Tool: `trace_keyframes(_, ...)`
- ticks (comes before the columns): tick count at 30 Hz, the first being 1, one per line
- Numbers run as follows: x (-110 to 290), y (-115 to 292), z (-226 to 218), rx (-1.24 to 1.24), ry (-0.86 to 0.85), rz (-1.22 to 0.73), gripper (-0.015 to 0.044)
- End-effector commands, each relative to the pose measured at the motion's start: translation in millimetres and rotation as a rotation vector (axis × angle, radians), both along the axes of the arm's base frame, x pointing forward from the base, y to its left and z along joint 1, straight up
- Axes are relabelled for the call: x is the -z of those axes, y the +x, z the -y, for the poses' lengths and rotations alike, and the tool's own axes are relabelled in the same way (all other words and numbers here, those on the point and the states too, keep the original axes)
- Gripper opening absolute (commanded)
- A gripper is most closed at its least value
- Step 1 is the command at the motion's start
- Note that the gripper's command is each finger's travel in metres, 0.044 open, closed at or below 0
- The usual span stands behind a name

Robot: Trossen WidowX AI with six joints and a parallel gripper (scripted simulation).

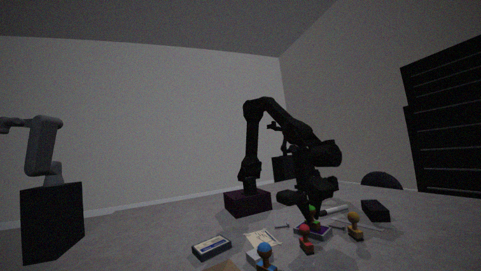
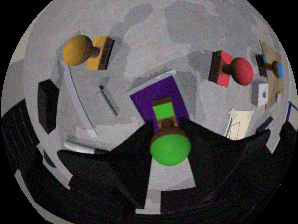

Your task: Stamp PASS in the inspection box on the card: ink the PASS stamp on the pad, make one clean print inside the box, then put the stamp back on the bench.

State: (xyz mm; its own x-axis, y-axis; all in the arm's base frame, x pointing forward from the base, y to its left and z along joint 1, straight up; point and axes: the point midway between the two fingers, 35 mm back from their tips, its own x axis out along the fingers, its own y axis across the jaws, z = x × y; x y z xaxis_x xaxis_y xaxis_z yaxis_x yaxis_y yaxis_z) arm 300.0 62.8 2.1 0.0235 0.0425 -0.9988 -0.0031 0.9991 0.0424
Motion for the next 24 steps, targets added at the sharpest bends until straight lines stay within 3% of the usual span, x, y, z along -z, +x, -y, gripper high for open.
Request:
trace_keyframes(1, 1, -2, 0, 0.000, 0.003, -0.010, 0.0000)
trace_keyframes(24, -10, -2, 0, 0.000, 0.003, -0.010, 0.0000)
